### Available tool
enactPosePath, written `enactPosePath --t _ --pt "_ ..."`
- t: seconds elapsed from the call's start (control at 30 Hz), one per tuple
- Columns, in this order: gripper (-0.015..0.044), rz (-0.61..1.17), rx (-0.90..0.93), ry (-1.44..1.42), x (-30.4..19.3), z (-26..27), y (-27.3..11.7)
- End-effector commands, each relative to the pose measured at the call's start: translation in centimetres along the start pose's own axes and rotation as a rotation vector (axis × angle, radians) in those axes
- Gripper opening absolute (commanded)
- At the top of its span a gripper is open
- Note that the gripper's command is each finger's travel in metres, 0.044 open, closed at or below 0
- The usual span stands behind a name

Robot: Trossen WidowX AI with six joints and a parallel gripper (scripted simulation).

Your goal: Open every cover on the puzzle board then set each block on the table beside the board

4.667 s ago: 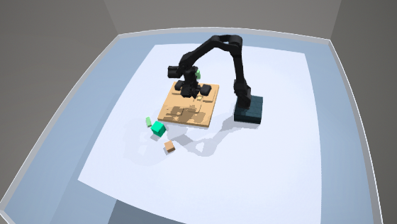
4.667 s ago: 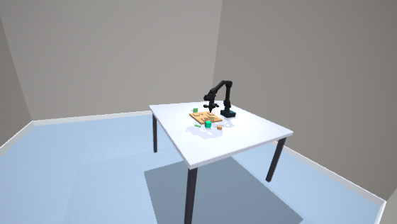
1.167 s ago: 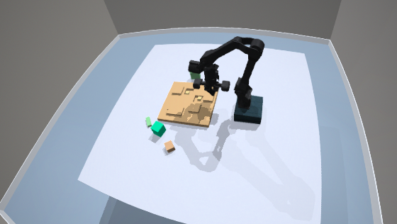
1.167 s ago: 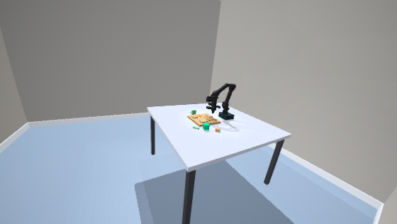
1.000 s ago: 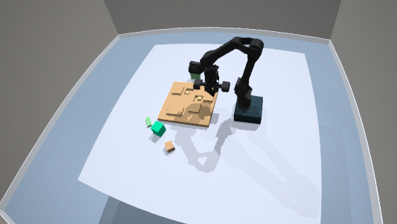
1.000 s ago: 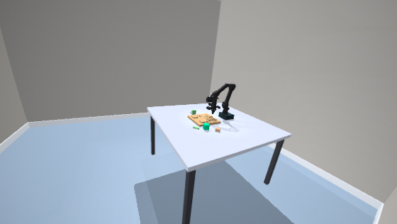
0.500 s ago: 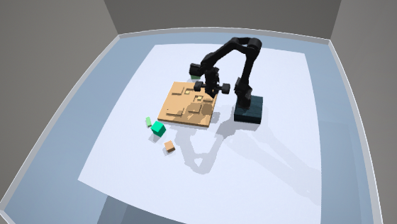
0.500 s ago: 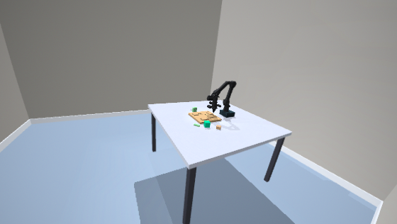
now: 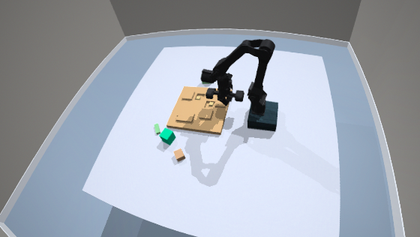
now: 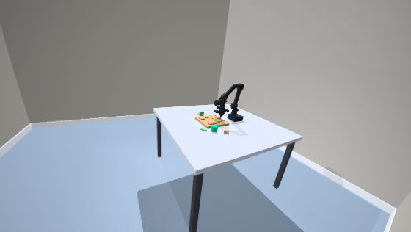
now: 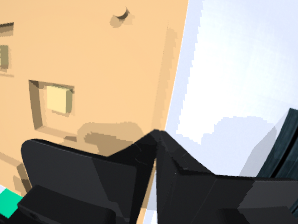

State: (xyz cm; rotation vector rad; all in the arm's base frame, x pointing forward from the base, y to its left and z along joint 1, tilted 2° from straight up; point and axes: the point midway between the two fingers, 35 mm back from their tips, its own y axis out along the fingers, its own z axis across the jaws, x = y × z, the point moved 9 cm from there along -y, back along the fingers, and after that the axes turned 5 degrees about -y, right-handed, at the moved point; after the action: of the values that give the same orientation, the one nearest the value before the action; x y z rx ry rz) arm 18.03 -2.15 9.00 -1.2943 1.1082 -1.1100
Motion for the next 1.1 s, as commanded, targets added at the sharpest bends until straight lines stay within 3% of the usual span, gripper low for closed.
enactPosePath --t 0.0,1.07 --pt "0.0000 -0.003 -0.002 -0.004 0.0 0.0 0.3" --pt "0.0000 -0.002 0.000 -0.004 -0.4 3.6 0.4"
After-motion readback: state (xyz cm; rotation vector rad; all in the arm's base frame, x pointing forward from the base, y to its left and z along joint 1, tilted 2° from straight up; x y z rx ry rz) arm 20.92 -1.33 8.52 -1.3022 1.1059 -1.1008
